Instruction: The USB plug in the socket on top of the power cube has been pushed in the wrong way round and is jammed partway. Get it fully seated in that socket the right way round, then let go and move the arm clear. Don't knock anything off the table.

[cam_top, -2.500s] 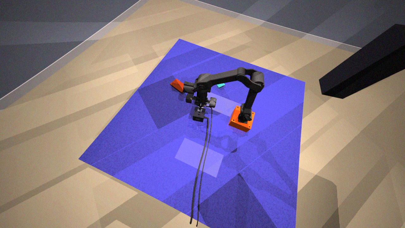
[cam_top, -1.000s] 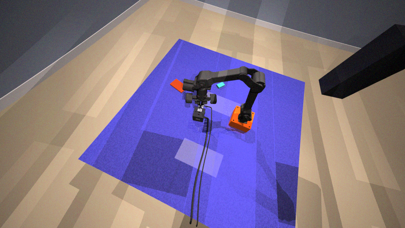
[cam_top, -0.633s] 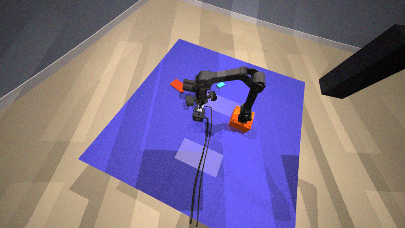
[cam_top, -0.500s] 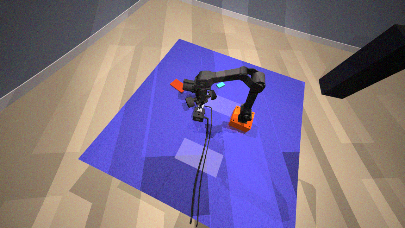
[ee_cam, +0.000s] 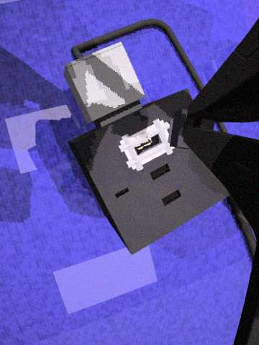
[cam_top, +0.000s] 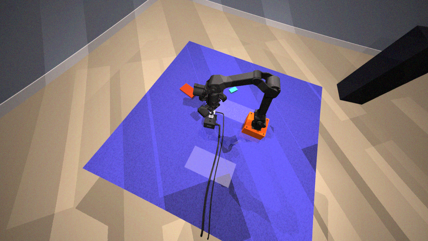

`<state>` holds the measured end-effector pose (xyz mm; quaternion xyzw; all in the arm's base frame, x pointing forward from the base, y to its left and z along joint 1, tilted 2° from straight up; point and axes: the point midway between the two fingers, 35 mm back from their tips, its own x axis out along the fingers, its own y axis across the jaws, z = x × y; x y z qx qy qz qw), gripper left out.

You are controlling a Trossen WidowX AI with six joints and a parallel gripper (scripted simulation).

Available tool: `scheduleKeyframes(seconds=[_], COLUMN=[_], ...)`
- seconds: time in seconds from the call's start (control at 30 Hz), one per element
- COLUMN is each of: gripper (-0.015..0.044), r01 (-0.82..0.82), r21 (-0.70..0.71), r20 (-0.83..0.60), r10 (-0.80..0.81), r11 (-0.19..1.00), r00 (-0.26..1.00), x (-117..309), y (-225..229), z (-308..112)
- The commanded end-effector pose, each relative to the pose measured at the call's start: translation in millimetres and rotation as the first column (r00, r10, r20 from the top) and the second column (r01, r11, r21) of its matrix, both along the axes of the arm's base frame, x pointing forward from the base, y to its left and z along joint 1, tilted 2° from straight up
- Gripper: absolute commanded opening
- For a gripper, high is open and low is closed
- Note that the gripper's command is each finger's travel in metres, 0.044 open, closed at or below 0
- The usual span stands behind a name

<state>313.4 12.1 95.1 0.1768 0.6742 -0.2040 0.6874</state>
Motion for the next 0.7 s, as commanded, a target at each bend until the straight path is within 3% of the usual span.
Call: scheduleKeyframes(seconds=[0.0, 0.67], gripper=[0.0000, 0.0000], r01=[-0.121, -0.600], r21=[-0.001, 0.004], r20=[-0.005, -0.027], r10=[0.121, 0.600], r11=[0.993, 0.800], r00=[0.993, 0.799], x=[0.1, 0.1], y=[0.0, 0.0], z=[-0.2, -0.2])
